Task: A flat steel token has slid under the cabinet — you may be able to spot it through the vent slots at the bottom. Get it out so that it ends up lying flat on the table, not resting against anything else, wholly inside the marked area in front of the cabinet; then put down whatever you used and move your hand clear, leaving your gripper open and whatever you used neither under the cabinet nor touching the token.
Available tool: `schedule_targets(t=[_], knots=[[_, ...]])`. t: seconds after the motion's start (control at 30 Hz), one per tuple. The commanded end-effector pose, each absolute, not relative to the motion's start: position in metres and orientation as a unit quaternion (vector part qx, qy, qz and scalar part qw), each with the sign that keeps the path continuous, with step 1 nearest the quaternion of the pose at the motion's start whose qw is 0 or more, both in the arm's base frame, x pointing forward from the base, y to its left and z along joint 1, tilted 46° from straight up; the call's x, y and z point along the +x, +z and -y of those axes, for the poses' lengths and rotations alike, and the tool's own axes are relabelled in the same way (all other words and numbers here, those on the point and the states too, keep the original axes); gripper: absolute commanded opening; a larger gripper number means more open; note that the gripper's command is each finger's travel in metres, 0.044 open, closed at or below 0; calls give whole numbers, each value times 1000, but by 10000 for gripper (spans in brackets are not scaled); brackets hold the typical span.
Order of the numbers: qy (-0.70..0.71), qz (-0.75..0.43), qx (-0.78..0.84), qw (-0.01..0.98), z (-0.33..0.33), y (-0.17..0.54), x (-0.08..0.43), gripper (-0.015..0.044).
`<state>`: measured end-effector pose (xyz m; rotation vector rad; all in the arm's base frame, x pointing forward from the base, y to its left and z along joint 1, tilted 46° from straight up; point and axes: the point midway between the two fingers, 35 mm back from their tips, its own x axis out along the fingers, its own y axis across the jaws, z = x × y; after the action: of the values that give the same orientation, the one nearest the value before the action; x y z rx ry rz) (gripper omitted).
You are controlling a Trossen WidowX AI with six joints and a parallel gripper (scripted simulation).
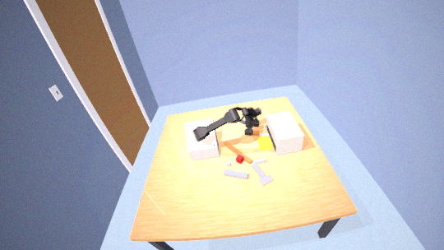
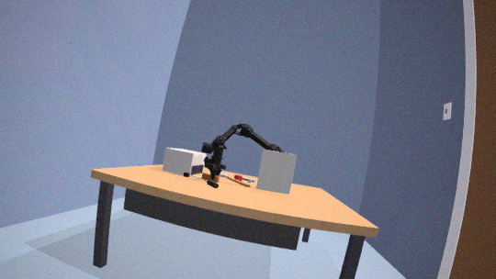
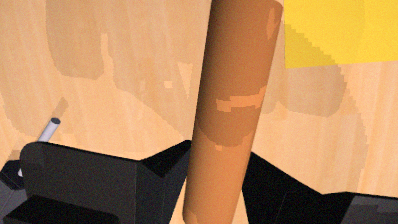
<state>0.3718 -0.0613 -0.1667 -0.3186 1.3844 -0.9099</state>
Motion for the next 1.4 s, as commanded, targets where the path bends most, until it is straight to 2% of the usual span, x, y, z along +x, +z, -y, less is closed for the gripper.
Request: schedule_targets(t=[0.0, 1.37], knots=[[-404, -613, -143, 664, 60, -169, 365, 0], [-404, -614, -143, 663, 41, -182, 315, 0]])
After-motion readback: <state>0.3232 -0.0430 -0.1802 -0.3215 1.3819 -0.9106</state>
